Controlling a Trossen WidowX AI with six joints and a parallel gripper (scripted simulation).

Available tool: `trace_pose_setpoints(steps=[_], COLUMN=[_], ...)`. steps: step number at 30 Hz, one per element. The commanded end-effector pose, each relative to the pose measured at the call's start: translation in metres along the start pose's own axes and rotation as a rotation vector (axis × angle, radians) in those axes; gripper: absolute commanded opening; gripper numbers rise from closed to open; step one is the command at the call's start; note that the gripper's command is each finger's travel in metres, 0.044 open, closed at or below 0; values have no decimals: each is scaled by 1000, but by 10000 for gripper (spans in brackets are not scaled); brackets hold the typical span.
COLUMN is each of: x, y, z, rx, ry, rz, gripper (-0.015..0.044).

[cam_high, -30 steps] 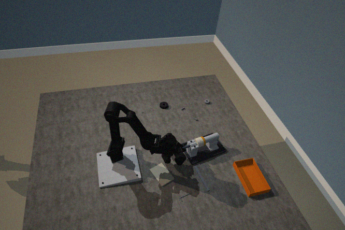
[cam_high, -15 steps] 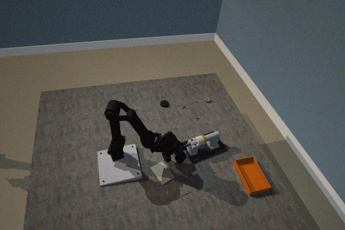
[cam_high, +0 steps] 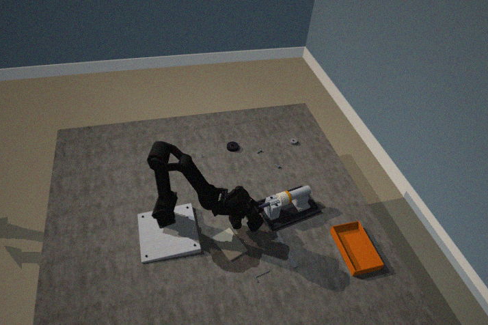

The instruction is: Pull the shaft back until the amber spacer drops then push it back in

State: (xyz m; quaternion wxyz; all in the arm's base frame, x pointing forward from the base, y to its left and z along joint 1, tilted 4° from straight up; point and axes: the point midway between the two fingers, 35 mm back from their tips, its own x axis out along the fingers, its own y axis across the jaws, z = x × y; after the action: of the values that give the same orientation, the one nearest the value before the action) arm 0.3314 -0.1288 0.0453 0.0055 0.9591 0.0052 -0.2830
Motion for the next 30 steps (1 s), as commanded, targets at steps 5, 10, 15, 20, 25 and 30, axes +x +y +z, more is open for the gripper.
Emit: trace_pose_setpoints(steps=[5, 10, 15, 20, 25, 30], x=[-1, -2, -2, -3, -3, -4], y=[0, 0, 0, 0, 0, 0], z=[1, 1, 1, 2, 2, 2], rx=[-5, -5, -5, -5, -5, -5], ry=[0, 0, -1, -1, -1, -1], rz=[-1, -1, -1, -1, -1, -1], gripper=[0, 0, 0, 0, 0, 0])
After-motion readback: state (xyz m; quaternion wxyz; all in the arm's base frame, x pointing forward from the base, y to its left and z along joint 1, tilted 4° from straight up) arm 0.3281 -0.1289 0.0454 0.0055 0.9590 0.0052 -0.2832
